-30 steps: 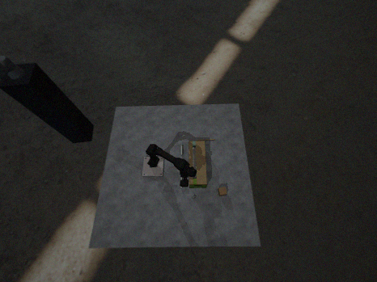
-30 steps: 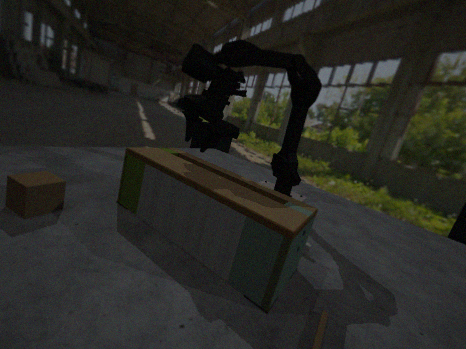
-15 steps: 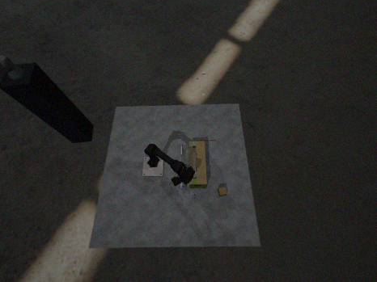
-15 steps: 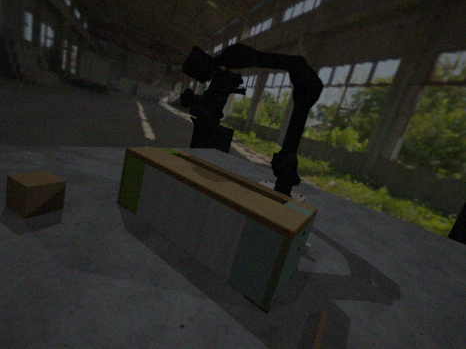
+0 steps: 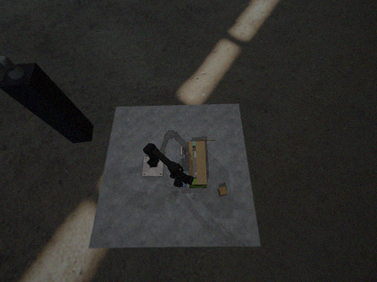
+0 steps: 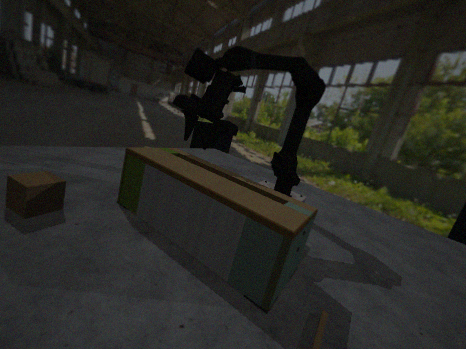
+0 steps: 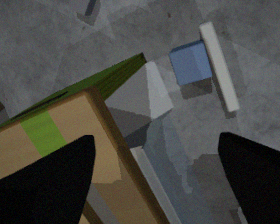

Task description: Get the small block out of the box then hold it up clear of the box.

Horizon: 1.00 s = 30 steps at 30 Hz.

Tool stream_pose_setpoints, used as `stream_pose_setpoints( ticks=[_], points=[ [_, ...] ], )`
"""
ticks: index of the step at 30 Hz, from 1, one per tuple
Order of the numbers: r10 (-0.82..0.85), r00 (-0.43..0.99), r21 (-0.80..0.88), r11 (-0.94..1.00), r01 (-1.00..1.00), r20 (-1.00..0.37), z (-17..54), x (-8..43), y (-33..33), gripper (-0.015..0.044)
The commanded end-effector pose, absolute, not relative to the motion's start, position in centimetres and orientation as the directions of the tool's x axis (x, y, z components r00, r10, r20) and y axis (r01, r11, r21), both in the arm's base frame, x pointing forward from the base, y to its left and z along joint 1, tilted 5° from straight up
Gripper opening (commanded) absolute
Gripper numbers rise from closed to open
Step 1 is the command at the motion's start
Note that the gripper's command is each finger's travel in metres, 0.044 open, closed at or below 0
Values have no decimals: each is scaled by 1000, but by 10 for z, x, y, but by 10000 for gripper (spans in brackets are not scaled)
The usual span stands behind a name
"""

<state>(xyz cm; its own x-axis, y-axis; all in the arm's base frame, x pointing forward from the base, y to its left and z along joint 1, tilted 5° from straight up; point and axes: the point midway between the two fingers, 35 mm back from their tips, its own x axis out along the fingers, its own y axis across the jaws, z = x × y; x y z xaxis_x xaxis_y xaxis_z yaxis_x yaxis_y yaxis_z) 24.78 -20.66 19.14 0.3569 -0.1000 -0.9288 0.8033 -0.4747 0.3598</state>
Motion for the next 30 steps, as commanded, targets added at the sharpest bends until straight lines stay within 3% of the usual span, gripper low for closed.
stream_pose_setpoints(
  ticks=[1, 6, 23, 30],
  points=[
    [-78, 474, 153, -981, 123, -877, 203, 242, -210, 285],
    [-71, 494, 25, -995, -99, -867, 204, 240, -210, 285],
    [-71, 494, 25, -995, -99, -867, 202, 241, -211, 285],
    [-71, 494, 25, -995, -99, -866, 119, 249, -216, 285]
  ],
)
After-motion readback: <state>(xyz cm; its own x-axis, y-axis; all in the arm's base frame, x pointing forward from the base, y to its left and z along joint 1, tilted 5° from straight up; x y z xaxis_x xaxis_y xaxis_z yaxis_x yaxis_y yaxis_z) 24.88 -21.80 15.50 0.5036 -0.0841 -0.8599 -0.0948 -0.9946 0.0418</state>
